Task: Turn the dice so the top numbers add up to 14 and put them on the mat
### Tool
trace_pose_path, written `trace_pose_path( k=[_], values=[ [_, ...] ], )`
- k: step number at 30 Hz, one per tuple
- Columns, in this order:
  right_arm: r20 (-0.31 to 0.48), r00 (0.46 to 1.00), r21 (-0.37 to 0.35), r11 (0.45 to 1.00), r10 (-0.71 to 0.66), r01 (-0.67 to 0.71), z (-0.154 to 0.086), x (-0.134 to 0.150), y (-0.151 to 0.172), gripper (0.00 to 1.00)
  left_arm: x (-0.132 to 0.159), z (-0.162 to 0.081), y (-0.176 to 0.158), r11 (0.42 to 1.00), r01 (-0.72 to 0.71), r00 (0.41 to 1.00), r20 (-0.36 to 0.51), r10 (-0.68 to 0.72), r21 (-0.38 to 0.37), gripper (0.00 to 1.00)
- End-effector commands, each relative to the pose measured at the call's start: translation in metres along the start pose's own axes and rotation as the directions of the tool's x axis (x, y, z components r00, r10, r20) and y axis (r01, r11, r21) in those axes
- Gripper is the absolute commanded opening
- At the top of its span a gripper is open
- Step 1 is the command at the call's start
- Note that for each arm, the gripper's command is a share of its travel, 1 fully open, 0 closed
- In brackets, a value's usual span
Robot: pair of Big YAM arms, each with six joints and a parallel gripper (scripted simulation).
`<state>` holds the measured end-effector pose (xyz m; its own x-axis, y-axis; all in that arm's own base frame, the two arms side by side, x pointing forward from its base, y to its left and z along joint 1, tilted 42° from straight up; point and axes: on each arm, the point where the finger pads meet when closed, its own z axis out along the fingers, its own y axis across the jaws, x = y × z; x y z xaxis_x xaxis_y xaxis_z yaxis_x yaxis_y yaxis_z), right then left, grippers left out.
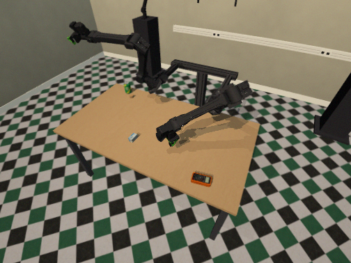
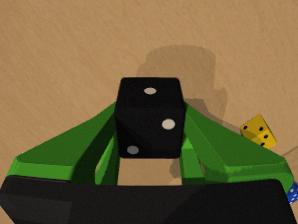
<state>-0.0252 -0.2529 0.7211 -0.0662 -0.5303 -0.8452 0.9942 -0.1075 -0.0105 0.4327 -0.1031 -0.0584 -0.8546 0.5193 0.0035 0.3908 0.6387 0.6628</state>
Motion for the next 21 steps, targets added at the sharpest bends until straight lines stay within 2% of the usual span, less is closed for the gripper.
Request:
trace_pose_path(
  k=[1,9,14,18,21],
  values=[
    [0.053,0.999,0.006,1.000,0.008,-0.008,-0.009,-0.022,-0.003,1.00,-0.005,-0.005,0.004,1.000,0.023,1.000,0.003,-0.023,-0.001,0.26],
    [0.053,0.999,0.006,1.000,0.008,-0.008,-0.009,-0.022,-0.003,1.00,-0.005,-0.001,0.000,0.997,0.077,0.997,-0.003,-0.077,-0.001,0.26],
    [0.053,0.999,0.006,1.000,0.008,-0.008,-0.009,-0.022,-0.003,1.00,-0.014,0.001,-0.002,0.956,0.294,0.956,0.016,-0.294,0.003,0.26],
    [0.053,0.999,0.006,1.000,0.008,-0.008,-0.009,-0.022,-0.003,1.00,-0.015,0.001,-0.002,0.925,0.380,0.925,0.014,-0.380,0.003,0.26],
    [0.053,0.999,0.006,1.000,0.008,-0.008,-0.009,-0.022,-0.003,1.00,-0.016,0.002,-0.003,0.879,0.477,0.879,0.016,-0.477,0.005,0.26]
  ],
)
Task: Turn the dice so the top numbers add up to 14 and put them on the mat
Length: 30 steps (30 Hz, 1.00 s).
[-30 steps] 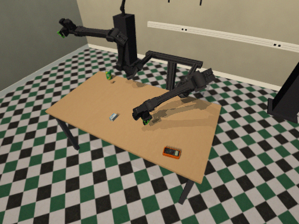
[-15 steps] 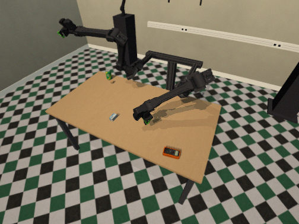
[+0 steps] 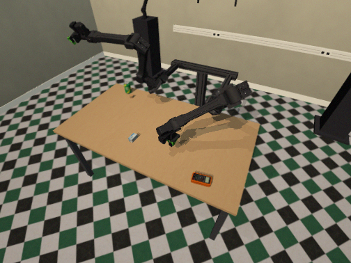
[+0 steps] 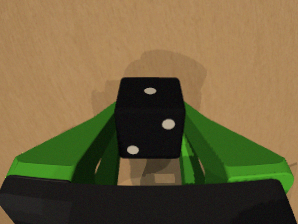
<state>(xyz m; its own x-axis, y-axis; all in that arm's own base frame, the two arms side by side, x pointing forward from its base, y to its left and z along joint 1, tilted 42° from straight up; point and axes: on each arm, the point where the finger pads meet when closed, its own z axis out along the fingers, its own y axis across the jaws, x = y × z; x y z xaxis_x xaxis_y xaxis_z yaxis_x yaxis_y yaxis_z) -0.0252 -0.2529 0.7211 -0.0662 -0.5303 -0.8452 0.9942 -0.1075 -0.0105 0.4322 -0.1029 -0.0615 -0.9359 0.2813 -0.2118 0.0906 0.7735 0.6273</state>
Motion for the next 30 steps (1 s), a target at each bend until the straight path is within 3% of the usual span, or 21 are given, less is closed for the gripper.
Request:
trace_pose_path(
  k=[1,4,9,19,21,30],
  values=[
    [0.053,0.999,0.006,1.000,0.008,-0.008,-0.0091,-0.0219,-0.0029,1.00,-0.0156,0.0002,-0.0067,0.981,0.192,0.981,0.019,-0.192,0.006,0.26],
    [0.053,0.999,0.006,1.000,0.008,-0.008,-0.0091,-0.0219,-0.0029,1.00,-0.0160,0.0004,-0.0071,0.977,0.212,0.977,0.021,-0.212,0.007,0.26],
    [0.053,0.999,0.006,1.000,0.008,-0.008,-0.0091,-0.0219,-0.0029,1.00,-0.0148,0.0017,-0.0086,0.930,0.368,0.929,0.016,-0.368,0.009,0.26],
    [0.053,0.999,0.006,1.000,0.008,-0.008,-0.0091,-0.0219,-0.0029,1.00,-0.0148,0.0042,-0.0120,0.777,0.629,0.777,0.014,-0.629,0.015,0.26],
    [0.053,0.999,0.006,1.000,0.008,-0.008,-0.0091,-0.0219,-0.0029,1.00,-0.0148,0.0042,-0.0120,0.777,0.629,0.777,0.014,-0.629,0.015,0.26],
    [0.053,0.999,0.006,1.000,0.008,-0.008,-0.0091,-0.0219,-0.0029,1.00,-0.0155,0.0066,-0.0153,0.562,0.827,0.562,0.011,-0.827,0.023,0.26]
  ],
)
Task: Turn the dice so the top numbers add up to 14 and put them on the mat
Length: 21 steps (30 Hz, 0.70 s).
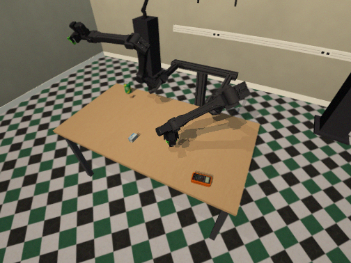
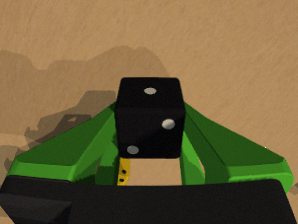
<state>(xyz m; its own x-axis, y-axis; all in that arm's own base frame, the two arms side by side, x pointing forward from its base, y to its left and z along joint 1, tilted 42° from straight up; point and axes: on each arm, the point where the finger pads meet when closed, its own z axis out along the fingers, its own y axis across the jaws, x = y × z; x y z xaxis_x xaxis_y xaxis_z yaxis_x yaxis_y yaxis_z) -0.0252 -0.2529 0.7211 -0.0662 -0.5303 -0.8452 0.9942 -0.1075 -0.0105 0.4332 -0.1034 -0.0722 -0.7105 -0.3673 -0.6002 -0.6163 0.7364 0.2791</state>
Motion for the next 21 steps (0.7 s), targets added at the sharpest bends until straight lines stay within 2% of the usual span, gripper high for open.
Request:
trace_pose_path(
  k=[1,6,8,15,21],
  values=[
    [0.053,0.999,0.006,1.000,0.008,-0.008,-0.0091,-0.0219,-0.0029,1.00,-0.0055,-0.0014,-0.0180,0.985,0.170,0.985,0.011,-0.170,0.025,0.26],
    [0.053,0.999,0.006,1.000,0.008,-0.008,-0.0091,-0.0219,-0.0029,1.00,-0.0031,0.0000,-0.0173,0.945,0.328,0.945,0.006,-0.328,0.019,0.26],
    [0.053,0.999,0.006,1.000,0.008,-0.008,-0.0091,-0.0219,-0.0029,1.00,-0.0031,0.0000,-0.0173,0.945,0.328,0.945,0.006,-0.328,0.019,0.26],
    [0.053,0.999,0.006,1.000,0.008,-0.008,-0.0091,-0.0219,-0.0029,1.00,-0.0009,0.0019,-0.0184,0.849,0.529,0.849,0.002,-0.529,0.019,0.26],
    [0.053,0.999,0.006,1.000,0.008,-0.008,-0.0091,-0.0219,-0.0029,1.00,-0.0011,0.0031,-0.0186,0.826,0.563,0.827,-0.001,-0.563,0.019,0.26]
  ],
)
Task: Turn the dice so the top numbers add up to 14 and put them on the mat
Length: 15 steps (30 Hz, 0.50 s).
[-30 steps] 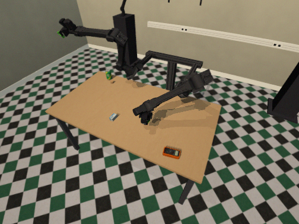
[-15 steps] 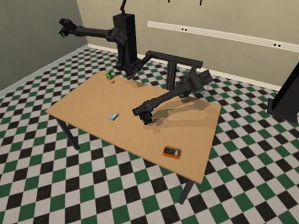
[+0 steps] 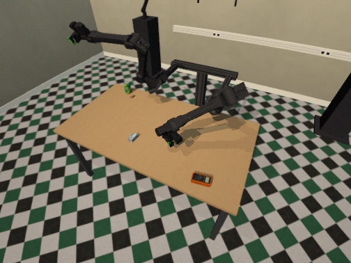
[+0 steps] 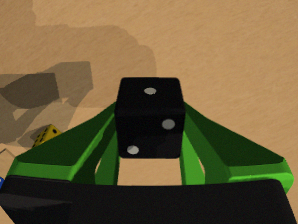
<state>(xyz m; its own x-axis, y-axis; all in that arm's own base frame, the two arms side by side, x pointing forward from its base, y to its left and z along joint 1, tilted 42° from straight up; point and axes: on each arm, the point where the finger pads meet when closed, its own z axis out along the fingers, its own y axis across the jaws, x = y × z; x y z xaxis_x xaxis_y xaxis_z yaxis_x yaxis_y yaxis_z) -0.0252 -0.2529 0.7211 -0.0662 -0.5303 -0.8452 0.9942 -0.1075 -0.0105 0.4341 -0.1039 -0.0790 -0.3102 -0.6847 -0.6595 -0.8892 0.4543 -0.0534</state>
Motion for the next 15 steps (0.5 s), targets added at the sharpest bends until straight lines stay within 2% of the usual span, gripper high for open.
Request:
trace_pose_path(
  k=[1,4,5,8,10,12,15],
  values=[
    [0.053,0.999,0.006,1.000,0.008,-0.008,-0.0091,-0.0219,-0.0029,1.00,-0.0019,0.0024,-0.0138,0.996,0.088,0.996,-0.011,-0.088,0.009,0.26],
    [0.053,0.999,0.006,1.000,0.008,-0.008,-0.0091,-0.0219,-0.0029,1.00,-0.0072,0.0010,-0.0140,0.996,0.094,0.995,-0.028,-0.094,0.003,0.26],
    [0.053,0.999,0.006,1.000,0.008,-0.008,-0.0091,-0.0219,-0.0029,1.00,-0.0111,-0.0022,-0.0142,0.995,0.096,0.994,-0.059,-0.096,0.000,0.26],
    [0.053,0.999,0.006,1.000,0.008,-0.008,-0.0091,-0.0219,-0.0029,1.00,-0.0082,0.0047,-0.0131,0.998,0.061,0.971,-0.230,-0.065,-0.027,0.26],
    [0.053,0.999,0.006,1.000,0.008,-0.008,-0.0091,-0.0219,-0.0029,1.00,-0.0062,0.0071,-0.0116,0.998,0.050,0.921,-0.385,-0.060,-0.036,0.26],
    [0.053,0.999,0.006,1.000,0.008,-0.008,-0.0091,-0.0219,-0.0029,1.00,-0.0063,0.0051,-0.0111,0.998,0.049,0.843,-0.535,-0.056,-0.027,0.26],
    [0.053,0.999,0.006,1.000,0.008,-0.008,-0.0091,-0.0219,-0.0029,1.00,-0.0102,-0.0028,-0.0122,0.998,0.068,0.718,-0.694,-0.046,0.004,0.26]
  ],
)
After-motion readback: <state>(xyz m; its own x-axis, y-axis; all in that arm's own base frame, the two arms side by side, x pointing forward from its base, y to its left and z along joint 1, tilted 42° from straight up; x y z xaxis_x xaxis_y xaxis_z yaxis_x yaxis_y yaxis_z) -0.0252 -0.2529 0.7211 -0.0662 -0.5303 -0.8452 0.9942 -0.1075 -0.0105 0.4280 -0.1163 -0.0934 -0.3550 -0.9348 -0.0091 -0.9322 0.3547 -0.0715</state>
